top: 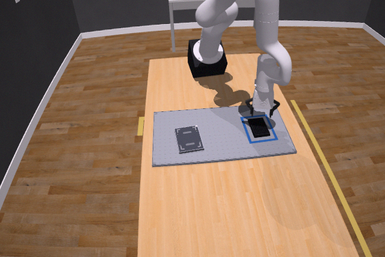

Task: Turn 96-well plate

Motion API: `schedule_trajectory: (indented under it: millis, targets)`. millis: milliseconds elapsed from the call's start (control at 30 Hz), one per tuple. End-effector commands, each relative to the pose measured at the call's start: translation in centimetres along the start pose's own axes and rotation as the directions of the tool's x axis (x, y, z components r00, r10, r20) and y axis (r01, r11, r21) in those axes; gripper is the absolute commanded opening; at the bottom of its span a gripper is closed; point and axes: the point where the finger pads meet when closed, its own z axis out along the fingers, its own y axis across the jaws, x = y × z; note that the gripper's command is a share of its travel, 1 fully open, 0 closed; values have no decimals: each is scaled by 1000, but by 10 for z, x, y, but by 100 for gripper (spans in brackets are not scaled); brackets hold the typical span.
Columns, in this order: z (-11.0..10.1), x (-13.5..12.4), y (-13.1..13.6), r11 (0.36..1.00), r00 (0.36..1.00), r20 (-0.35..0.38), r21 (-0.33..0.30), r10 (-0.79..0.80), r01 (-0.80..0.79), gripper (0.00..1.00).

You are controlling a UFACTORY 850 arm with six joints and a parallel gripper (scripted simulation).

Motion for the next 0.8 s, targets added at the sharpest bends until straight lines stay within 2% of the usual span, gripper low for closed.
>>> schedule_trajectory:
  millis: [0,167,767]
  targets:
    - [0,-1,1,989,990,-31,42,-138,139,100]
    - [0,-1,1,953,953,-38,36,-300,302,100]
    - [0,-1,1,951,952,-38,36,-304,306,100]
